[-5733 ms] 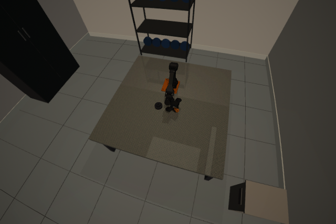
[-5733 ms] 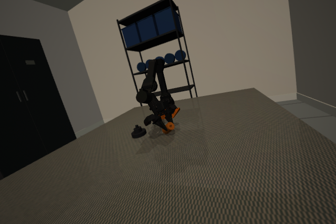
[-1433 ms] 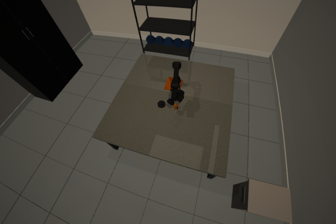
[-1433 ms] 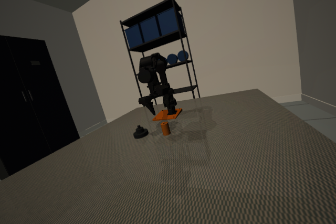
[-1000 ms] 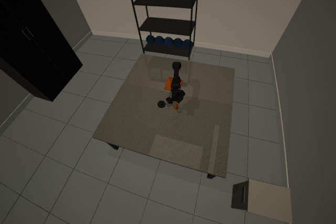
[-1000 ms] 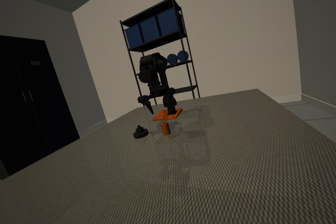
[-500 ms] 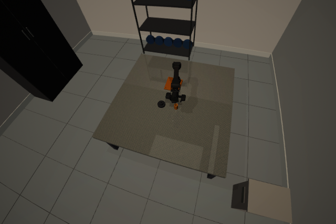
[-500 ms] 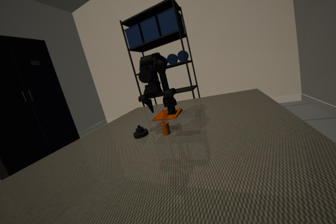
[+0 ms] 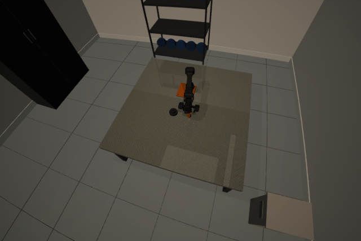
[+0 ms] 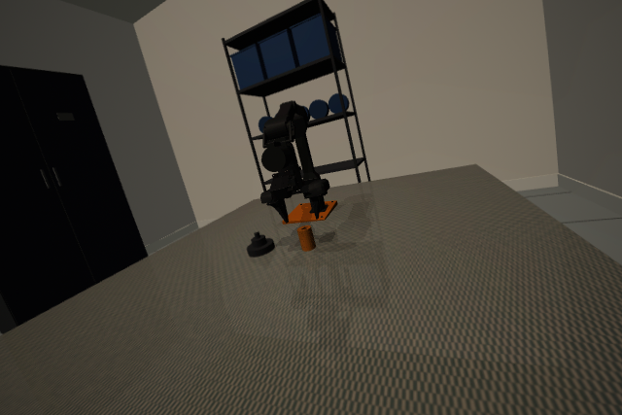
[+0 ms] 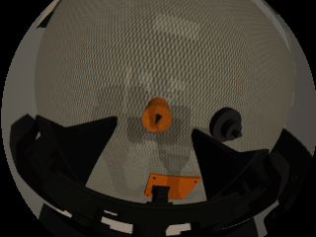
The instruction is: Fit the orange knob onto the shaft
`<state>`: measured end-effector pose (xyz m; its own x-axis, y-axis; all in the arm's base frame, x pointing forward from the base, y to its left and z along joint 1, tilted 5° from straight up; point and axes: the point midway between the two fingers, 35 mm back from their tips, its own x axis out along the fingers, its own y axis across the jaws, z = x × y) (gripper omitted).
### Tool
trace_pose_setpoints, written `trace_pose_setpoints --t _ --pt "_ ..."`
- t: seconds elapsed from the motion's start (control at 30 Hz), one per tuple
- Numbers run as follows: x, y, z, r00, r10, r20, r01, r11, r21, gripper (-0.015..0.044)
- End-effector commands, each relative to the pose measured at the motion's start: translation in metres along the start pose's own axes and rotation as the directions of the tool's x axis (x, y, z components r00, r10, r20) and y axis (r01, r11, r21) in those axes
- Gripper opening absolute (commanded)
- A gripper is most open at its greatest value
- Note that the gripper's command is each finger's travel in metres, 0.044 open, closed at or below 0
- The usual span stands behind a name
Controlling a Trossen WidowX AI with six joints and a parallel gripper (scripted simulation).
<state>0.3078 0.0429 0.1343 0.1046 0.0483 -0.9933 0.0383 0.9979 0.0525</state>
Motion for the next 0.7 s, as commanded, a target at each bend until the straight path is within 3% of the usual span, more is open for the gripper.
trace_pose_setpoints --t 0.0,0.67 --pt "0.007 -0.001 -0.002 1.0 -0.006 -0.007 0.006 1.0 0.004 0.044" --pt "0.039 -0.001 0.0 1.0 -0.005 -0.008 0.005 1.0 0.004 0.044"
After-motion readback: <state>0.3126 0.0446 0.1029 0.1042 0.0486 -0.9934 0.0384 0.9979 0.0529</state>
